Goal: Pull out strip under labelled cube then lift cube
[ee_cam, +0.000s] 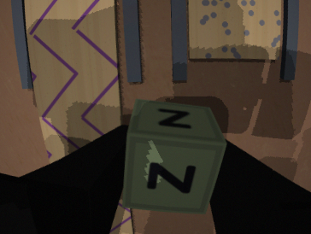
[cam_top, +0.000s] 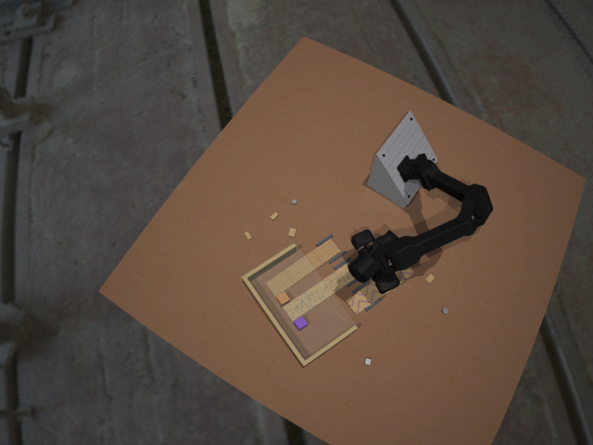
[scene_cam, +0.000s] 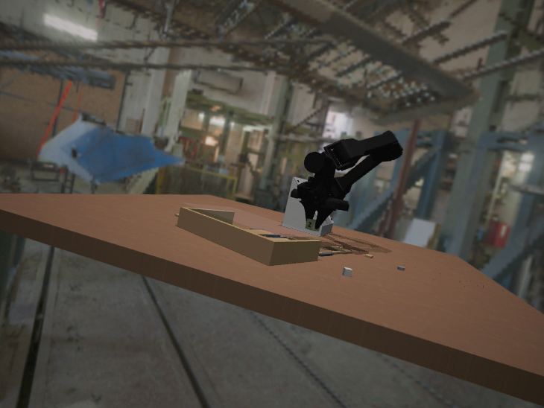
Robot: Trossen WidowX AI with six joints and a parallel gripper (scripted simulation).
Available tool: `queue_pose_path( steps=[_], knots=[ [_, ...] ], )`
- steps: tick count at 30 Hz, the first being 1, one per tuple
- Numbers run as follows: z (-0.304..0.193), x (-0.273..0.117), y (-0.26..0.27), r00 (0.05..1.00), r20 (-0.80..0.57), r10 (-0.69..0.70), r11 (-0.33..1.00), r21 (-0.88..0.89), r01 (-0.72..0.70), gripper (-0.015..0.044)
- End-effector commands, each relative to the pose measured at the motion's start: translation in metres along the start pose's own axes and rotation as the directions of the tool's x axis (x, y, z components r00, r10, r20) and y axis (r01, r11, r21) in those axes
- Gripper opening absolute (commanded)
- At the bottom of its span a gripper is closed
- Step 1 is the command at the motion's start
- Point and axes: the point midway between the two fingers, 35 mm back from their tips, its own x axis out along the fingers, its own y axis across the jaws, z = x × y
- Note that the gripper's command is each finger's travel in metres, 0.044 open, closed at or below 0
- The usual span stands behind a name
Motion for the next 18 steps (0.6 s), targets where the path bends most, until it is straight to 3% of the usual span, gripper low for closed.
queue_pose_path(
  steps=[1,13,18],
  knots=[
    [-0.01,0.001,-0.011,1.0,-0.001,-0.006,1.0,0.0,0.006,0.0],
    [-0.038,0.002,-0.034,1.0,-0.005,-0.002,1.0,0.004,0.002,0.0],
    [-0.037,-0.024,-0.034,1.0,-0.004,-0.004,1.0,0.004,0.004,0.0]
  ],
)
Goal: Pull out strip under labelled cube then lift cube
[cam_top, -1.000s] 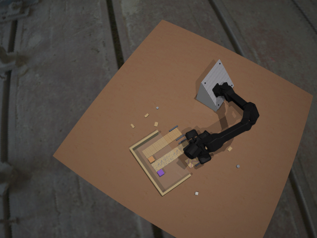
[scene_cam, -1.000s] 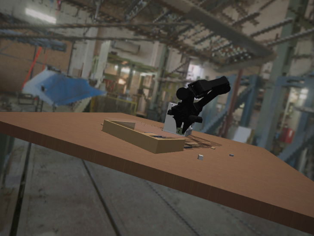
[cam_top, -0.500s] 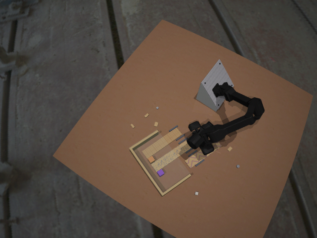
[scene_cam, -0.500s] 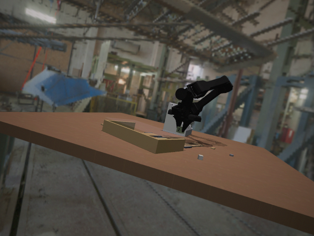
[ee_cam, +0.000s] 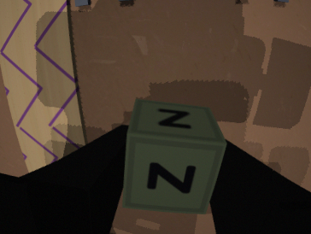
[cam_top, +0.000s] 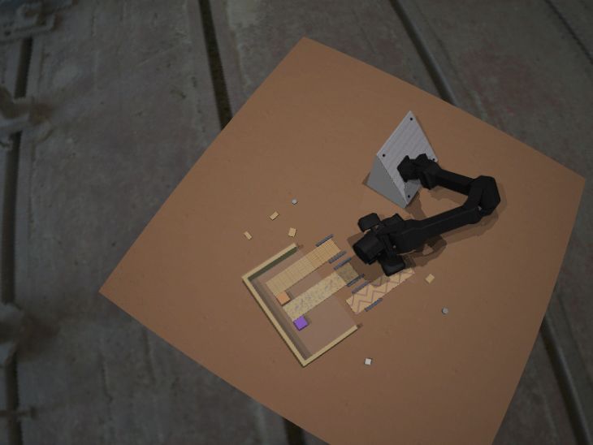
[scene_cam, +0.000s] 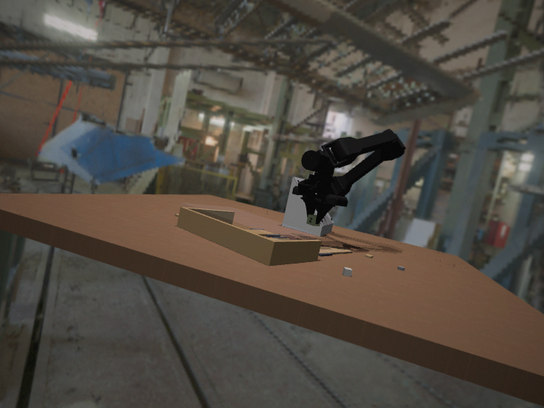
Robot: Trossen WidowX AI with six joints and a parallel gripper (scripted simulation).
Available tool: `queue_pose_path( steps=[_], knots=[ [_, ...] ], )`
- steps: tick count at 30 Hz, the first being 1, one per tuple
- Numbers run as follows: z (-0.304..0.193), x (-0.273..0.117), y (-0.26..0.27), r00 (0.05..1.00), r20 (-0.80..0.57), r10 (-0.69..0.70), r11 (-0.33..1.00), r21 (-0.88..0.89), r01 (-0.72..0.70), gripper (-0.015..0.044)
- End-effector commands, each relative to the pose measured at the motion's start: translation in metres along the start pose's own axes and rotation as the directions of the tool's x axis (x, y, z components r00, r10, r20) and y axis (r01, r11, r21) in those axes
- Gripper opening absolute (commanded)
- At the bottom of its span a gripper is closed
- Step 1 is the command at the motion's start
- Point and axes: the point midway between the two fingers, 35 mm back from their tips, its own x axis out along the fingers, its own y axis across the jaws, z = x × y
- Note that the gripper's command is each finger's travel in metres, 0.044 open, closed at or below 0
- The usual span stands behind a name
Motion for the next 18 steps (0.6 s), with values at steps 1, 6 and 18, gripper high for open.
queue_pose_path(
  steps=[1,6,18],
  knots=[
    [0.0023,-0.0204,0.0012,1.0,0.017,0.0,1.0,-0.013,0.0,0.0],
    [0.002,-0.0244,0.0012,1.0,0.017,0.0,1.0,-0.013,0.0,0.0],
    [0.002,-0.0244,0.0012,1.0,0.017,0.0,1.0,-0.013,0.0,0.0]
  ],
)
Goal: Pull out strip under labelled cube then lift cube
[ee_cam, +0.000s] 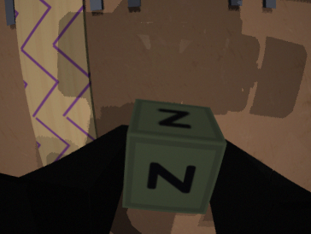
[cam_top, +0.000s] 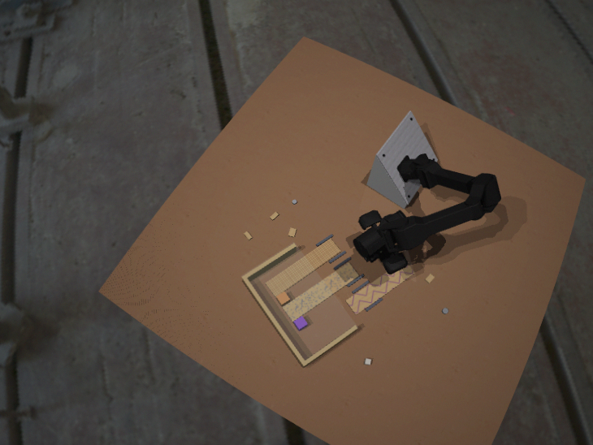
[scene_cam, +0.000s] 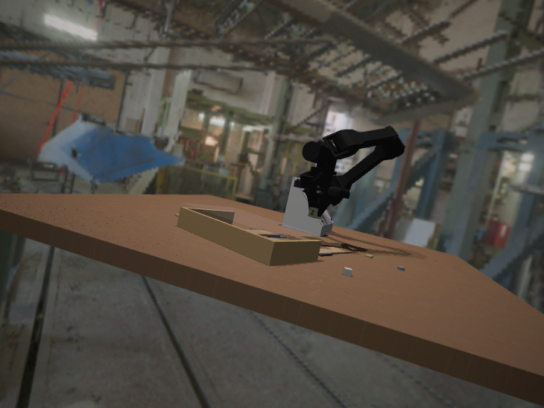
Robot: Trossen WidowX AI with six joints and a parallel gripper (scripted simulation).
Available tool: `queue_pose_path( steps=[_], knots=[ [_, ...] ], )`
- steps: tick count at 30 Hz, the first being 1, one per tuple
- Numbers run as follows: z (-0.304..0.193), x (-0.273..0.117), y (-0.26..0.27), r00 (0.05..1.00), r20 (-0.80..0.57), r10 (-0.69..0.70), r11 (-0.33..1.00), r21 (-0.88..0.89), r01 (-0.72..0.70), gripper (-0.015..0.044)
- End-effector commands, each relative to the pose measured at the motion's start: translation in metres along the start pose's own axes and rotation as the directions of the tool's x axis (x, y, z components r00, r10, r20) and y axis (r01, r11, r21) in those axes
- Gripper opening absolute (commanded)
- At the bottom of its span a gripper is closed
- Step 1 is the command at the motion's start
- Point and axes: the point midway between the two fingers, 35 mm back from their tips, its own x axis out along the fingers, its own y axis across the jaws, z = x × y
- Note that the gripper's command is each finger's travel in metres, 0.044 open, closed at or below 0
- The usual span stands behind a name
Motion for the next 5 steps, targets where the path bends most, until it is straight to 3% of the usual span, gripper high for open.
queue_pose_path(
  steps=[1,5],
  knots=[
    [0.0005,-0.0008,-0.0001,1.0,0.003,-0.005,1.0,-0.007,0.005,0.0],
    [0.0005,-0.0008,-0.0001,1.0,0.003,-0.005,1.0,-0.007,0.005,0.0]
  ],
)
